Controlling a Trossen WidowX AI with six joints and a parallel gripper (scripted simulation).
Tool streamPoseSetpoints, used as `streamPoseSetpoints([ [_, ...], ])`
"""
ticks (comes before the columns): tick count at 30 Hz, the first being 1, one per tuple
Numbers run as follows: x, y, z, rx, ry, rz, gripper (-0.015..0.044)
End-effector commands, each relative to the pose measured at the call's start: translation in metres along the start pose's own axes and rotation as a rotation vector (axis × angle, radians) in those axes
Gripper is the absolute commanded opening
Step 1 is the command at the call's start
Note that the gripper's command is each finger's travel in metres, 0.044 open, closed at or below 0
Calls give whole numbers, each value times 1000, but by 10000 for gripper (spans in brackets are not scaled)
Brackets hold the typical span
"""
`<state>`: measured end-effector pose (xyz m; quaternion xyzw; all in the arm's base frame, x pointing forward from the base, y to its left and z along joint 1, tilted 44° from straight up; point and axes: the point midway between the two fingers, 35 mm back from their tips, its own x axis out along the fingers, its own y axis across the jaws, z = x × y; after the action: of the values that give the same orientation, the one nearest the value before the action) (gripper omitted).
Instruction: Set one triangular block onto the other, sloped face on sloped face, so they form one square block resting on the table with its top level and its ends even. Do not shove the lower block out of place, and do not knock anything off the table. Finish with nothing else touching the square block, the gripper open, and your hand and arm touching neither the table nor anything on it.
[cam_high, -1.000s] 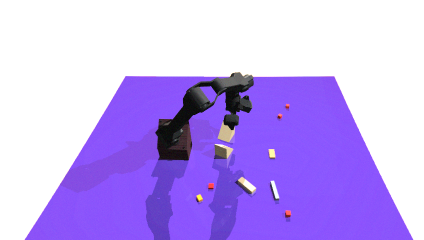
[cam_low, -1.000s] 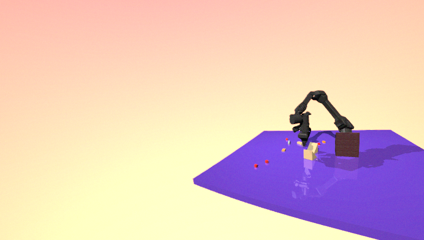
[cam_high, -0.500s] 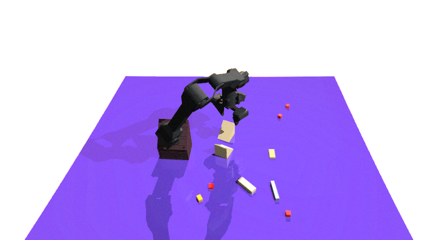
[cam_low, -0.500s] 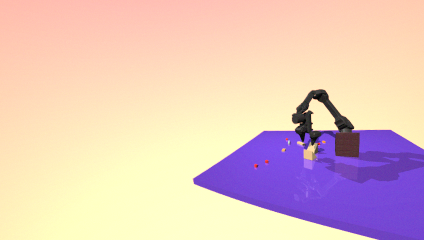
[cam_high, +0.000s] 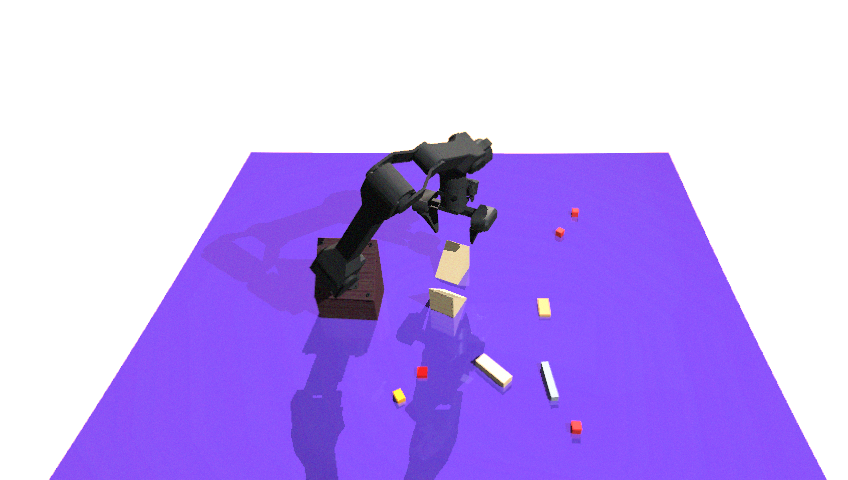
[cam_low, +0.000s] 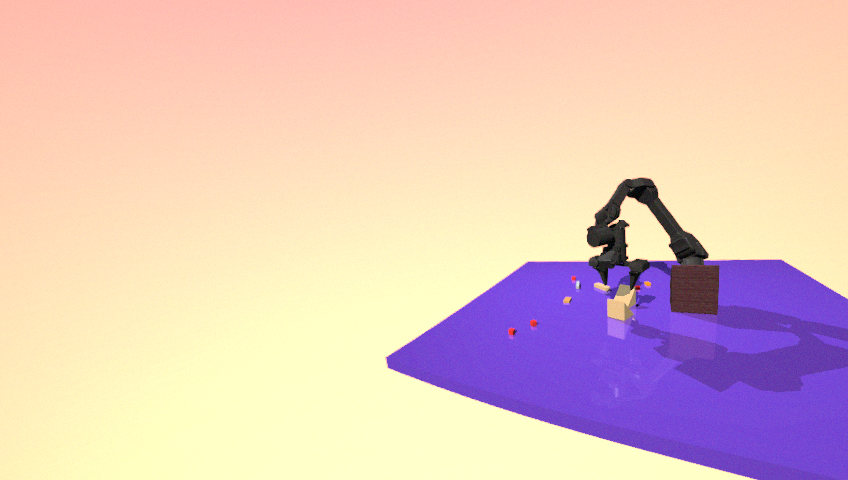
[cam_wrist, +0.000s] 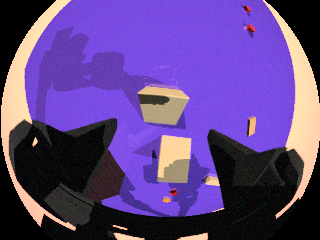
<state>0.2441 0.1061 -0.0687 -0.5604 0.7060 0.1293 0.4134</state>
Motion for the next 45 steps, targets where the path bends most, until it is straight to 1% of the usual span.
streamPoseSetpoints([
  [1, 3, 1, 1, -12, -1, 5, 440],
  [45, 76, 0, 3, -12, -1, 4, 440],
])
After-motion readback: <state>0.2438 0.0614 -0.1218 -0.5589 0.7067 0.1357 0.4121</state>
